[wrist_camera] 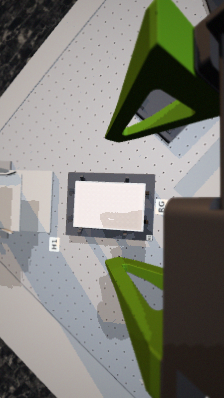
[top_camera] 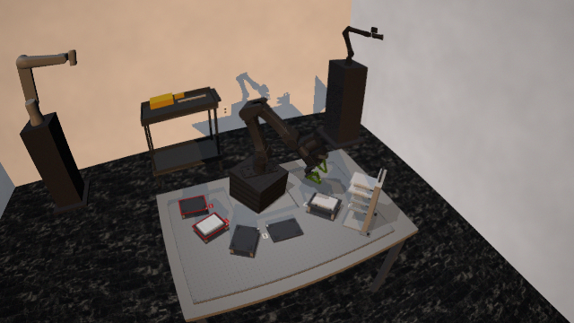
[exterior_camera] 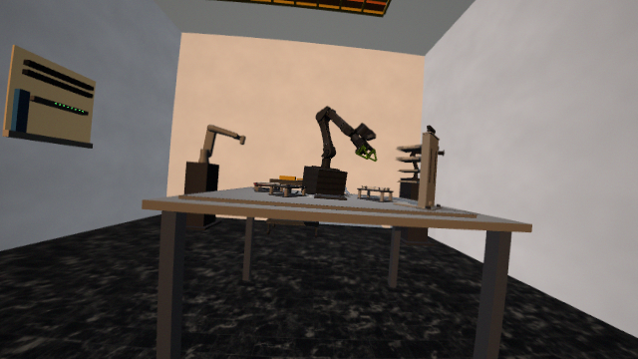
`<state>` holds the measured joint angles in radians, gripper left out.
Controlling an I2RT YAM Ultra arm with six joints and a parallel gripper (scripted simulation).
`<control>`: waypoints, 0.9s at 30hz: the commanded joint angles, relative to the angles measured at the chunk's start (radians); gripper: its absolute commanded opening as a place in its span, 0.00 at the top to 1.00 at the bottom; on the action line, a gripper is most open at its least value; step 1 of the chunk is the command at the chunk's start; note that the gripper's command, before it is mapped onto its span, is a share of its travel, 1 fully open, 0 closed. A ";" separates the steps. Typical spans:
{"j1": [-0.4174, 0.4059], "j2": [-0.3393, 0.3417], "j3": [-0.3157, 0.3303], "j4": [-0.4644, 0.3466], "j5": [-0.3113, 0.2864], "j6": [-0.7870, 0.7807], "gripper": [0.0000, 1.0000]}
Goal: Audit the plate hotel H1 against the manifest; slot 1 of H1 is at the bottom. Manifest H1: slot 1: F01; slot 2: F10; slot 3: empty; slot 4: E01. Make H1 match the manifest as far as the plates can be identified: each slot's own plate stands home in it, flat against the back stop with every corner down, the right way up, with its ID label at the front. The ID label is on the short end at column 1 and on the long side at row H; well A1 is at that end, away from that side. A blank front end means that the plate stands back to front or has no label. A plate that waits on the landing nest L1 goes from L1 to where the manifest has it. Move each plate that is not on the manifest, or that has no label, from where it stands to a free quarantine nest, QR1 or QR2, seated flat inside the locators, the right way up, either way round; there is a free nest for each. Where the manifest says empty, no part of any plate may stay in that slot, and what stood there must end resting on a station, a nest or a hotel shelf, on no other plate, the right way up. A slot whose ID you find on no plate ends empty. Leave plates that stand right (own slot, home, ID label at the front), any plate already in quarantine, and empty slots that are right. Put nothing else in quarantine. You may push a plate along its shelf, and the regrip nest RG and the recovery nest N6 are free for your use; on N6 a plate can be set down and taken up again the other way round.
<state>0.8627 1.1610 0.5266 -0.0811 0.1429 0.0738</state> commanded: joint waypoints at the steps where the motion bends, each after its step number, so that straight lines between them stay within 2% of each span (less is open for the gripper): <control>1: 0.040 0.009 0.033 0.031 0.062 0.050 0.00; 3: 0.069 0.023 0.042 0.032 0.084 0.069 0.00; 27: 0.072 0.025 0.043 0.032 0.087 0.071 0.00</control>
<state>0.9340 1.1889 0.5575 -0.0723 0.2272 0.1436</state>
